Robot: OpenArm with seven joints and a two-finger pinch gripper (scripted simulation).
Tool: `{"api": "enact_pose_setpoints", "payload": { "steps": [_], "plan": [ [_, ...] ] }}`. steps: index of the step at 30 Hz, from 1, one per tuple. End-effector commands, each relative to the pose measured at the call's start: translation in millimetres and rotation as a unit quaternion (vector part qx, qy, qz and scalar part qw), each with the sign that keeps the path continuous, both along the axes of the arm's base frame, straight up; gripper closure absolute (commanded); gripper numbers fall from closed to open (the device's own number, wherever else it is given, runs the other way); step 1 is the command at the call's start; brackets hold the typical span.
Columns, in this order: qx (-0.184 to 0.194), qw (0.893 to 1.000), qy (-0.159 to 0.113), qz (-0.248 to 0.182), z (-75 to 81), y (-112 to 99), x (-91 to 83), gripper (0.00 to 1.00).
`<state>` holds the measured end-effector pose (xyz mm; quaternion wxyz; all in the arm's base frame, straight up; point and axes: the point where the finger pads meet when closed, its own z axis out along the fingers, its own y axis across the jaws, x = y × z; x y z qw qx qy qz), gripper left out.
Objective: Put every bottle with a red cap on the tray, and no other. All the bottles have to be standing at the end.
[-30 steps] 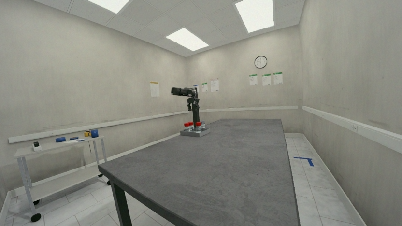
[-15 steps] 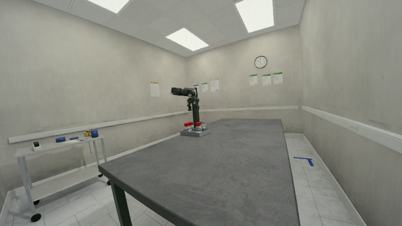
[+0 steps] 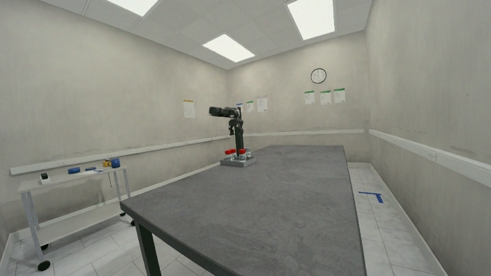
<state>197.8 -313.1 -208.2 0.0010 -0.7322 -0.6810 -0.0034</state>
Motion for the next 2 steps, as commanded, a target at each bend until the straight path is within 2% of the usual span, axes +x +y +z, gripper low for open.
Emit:
{"api": "enact_pose_setpoints", "payload": {
  "steps": [1, 2],
  "plan": [
    [0.000, 1.000, -0.002, 0.000, 0.9, -0.2, 0.7, 0.48],
    [0.000, 1.000, -0.002, 0.000, 0.9, -0.2, 0.7, 0.48]
  ]
}}
